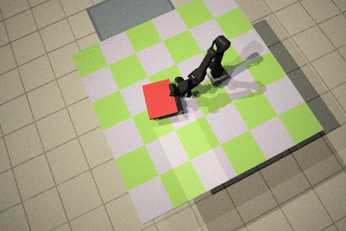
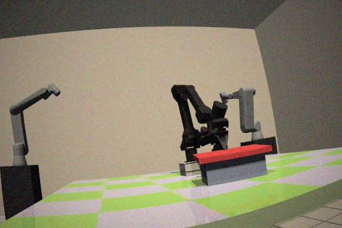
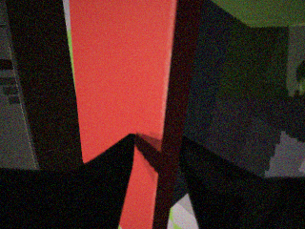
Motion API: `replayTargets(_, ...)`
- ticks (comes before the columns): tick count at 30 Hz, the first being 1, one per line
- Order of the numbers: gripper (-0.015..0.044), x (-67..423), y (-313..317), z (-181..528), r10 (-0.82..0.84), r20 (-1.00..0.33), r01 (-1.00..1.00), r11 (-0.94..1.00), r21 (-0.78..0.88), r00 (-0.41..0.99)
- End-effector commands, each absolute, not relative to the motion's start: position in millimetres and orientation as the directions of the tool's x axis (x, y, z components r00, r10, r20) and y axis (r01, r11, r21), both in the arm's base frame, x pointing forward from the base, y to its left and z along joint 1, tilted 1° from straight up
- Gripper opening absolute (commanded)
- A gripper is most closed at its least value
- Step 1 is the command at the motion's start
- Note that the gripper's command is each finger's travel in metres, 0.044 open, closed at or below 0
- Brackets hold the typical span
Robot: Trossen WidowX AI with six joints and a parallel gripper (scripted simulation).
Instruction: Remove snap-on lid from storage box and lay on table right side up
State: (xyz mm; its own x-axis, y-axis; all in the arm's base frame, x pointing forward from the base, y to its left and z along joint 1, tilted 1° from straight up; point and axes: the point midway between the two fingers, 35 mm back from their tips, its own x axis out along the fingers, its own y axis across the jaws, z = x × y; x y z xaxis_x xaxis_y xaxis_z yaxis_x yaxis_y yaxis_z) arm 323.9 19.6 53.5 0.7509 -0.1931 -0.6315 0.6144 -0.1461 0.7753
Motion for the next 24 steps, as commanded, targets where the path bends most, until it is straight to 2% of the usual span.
replayTargets(1,0.0000,323.8,19.6,54.8,-0.194,-0.631,0.614,-0.149,0.775,0.751)
replayTargets(24,0.0000,324.0,20.1,59.4,-0.194,-0.631,0.614,-0.149,0.776,0.751)
